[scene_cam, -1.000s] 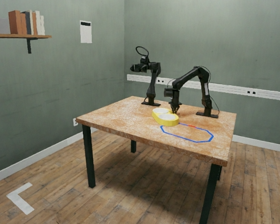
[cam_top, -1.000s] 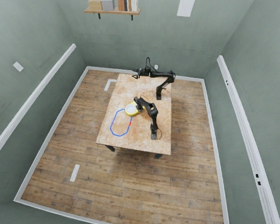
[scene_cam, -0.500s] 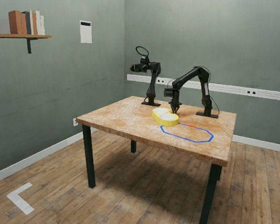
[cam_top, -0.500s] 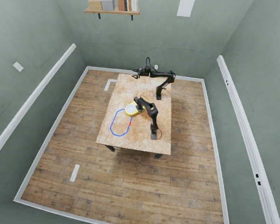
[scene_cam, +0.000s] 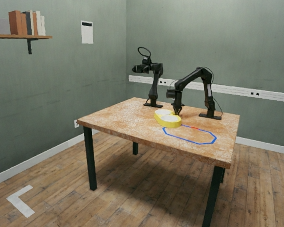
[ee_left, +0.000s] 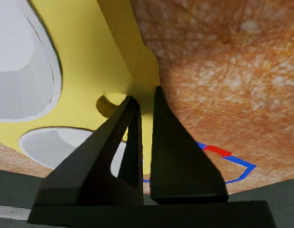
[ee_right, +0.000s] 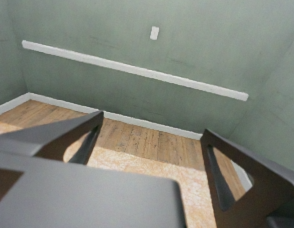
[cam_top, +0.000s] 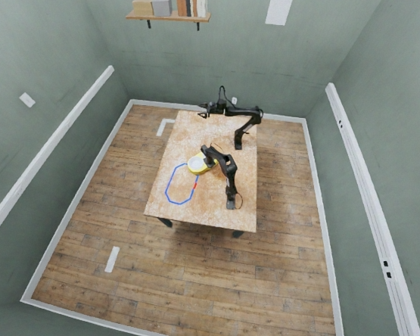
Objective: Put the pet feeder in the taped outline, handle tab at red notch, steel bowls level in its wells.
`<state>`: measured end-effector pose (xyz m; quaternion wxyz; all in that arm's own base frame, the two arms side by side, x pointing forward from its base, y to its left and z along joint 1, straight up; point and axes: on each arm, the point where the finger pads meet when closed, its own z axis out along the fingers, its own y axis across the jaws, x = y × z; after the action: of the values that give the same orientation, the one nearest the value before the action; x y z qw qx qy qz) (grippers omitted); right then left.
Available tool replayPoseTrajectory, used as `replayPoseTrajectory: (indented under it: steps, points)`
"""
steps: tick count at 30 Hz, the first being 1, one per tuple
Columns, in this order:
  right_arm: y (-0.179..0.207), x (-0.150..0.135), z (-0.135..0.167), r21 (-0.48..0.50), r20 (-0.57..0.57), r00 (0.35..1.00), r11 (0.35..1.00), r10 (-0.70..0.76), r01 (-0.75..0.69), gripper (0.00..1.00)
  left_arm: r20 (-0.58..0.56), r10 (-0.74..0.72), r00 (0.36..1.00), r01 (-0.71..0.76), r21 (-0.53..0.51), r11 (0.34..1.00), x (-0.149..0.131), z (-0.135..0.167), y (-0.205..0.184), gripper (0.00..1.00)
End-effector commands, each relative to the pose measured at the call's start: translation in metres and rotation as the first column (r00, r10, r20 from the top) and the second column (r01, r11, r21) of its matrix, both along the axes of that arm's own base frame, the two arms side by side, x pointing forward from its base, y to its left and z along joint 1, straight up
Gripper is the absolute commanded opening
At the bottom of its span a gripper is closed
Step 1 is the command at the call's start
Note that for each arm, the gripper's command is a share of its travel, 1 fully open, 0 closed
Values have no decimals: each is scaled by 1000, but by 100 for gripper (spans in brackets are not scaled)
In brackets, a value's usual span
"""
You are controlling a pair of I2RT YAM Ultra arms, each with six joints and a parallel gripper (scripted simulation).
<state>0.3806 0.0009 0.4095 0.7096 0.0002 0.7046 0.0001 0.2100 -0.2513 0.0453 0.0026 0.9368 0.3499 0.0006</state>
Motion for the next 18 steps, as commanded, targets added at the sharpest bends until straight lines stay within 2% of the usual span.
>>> replayPoseTrajectory:
  steps: [1,9,12,18]
  points:
    - [3,-1,20,-7,47,999,1000,6,-6,100,-8,5,1000,-6,-16,1000,1,7,0,16]
    - [3,-1,20,-7,47,999,1000,6,-6,100,-8,112,994,-112,8,994,10,3,31,16]
    - [3,-1,20,-7,47,999,1000,6,-6,100,-5,105,994,-105,5,994,11,4,29,16]
    - [3,-1,20,-7,47,999,1000,6,-6,100,-8,185,983,-185,8,983,21,3,47,16]
